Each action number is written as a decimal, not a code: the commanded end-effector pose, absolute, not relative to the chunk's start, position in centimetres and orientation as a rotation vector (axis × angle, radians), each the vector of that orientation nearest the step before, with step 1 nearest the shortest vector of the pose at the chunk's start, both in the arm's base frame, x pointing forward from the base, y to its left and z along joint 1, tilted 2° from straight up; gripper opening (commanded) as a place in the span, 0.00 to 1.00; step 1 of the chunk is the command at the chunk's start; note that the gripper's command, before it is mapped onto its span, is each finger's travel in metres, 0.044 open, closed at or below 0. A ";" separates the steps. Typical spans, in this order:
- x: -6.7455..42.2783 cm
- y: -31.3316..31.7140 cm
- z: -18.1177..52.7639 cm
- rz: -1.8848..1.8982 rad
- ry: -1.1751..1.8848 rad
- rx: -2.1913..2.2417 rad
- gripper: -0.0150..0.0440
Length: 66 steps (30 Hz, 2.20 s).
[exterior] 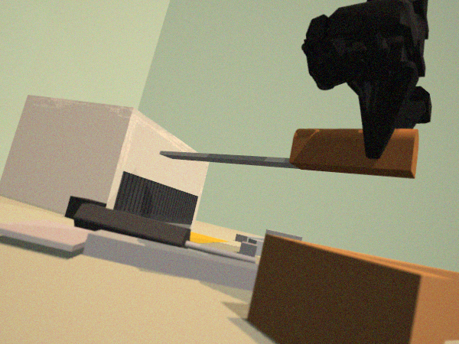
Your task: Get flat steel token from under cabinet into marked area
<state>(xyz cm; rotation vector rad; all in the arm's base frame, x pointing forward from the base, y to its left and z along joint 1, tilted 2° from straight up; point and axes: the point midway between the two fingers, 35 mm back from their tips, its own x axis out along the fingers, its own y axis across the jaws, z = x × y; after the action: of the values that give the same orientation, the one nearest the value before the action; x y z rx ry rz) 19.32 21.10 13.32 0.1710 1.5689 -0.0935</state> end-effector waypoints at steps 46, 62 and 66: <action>19.7 21.5 5.5 -0.083 1.557 0.162 0.25; 19.6 21.6 2.9 -0.087 1.567 0.160 0.34; 19.5 21.6 2.8 -0.089 1.571 0.158 0.52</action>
<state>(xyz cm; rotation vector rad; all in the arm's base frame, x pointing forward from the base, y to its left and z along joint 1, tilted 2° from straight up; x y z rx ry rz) 19.52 21.55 2.81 0.1578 1.5710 -0.0892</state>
